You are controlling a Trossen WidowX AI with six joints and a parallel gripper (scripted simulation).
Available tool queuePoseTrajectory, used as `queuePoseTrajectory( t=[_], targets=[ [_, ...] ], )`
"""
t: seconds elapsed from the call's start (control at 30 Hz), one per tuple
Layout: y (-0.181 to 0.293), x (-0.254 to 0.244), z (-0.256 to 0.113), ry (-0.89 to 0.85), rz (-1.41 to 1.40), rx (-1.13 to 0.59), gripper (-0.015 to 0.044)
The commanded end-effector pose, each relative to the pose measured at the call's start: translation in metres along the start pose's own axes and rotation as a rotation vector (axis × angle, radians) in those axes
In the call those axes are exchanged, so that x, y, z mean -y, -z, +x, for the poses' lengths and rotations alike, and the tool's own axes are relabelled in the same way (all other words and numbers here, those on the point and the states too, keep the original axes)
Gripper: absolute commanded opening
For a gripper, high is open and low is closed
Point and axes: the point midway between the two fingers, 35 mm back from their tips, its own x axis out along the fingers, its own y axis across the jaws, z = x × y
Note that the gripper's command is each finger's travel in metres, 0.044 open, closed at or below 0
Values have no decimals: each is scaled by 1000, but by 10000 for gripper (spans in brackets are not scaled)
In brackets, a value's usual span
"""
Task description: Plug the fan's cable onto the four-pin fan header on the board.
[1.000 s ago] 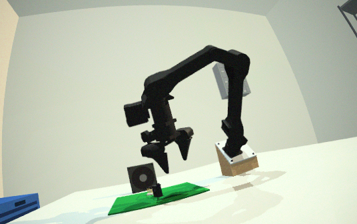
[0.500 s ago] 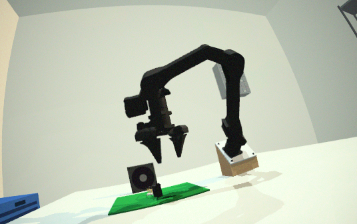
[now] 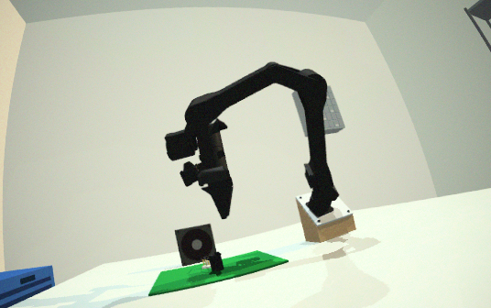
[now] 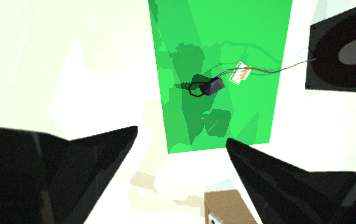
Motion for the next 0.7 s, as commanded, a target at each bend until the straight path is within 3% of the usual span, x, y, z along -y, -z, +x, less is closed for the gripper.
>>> queuePoseTrajectory(
  t=[0.0, 0.23, 0.67],
  targets=[
    [-16, 15, -9, -4, -545, -2, 440],
    [-32, 31, -18, -14, -1169, 11, 440],
    [-49, 54, -30, -16, -1919, 39, 440]
  ],
)
